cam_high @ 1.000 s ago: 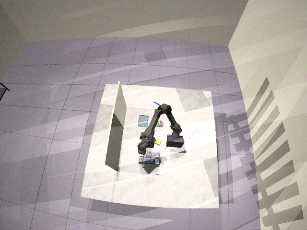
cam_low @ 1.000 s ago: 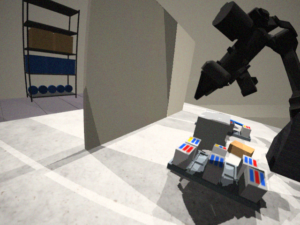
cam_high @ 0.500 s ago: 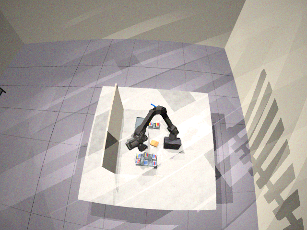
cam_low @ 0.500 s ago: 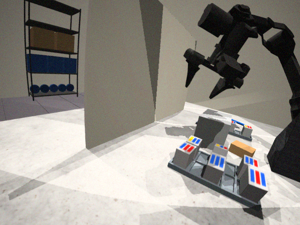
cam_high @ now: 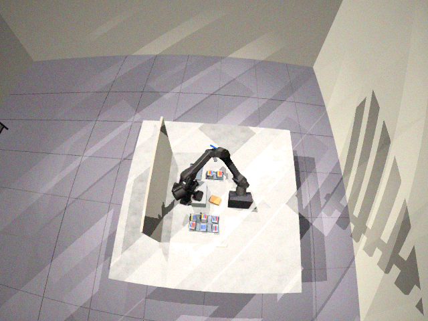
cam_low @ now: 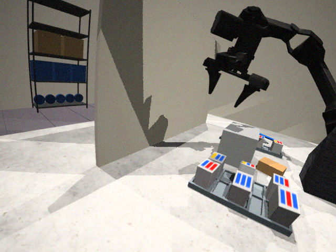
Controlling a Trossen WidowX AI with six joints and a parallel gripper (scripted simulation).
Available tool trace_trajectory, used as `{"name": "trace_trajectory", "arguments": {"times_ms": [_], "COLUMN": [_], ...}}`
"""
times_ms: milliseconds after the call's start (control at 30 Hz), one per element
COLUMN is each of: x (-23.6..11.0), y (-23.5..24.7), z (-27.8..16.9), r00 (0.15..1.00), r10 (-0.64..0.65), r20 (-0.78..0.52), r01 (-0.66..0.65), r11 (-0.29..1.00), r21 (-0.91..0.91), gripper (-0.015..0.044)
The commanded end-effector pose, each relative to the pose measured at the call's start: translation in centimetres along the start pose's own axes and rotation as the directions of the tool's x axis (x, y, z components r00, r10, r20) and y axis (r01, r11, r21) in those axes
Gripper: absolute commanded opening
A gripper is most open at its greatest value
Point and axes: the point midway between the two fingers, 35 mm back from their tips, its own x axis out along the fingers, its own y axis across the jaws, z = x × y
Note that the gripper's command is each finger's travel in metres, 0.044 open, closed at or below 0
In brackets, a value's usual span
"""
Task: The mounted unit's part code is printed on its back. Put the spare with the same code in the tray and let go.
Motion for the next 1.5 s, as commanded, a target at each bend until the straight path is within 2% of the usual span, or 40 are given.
{"name": "trace_trajectory", "arguments": {"times_ms": [0, 267, 333, 1367, 1400, 1467], "x": [-1.0, -1.2, -1.2, -1.2, -1.3, -1.7], "y": [-2.2, -2.7, -2.8, -2.8, -2.6, -1.1], "z": [-3.5, -5.4, -5.5, -5.5, -5.3, -3.4], "r00": [0.989, 0.975, 0.974, 0.974, 0.974, 0.973], "r10": [0.149, 0.221, 0.227, 0.227, 0.227, 0.227], "r20": [0.017, 0.016, 0.016, 0.016, 0.018, 0.029], "r01": [-0.110, -0.070, -0.063, -0.063, -0.068, -0.102], "r11": [0.640, 0.239, 0.201, 0.201, 0.215, 0.320], "r21": [0.761, 0.969, 0.977, 0.977, 0.974, 0.942], "gripper": [0.0440, 0.0440, 0.0440, 0.0440, 0.0440, 0.0440]}}
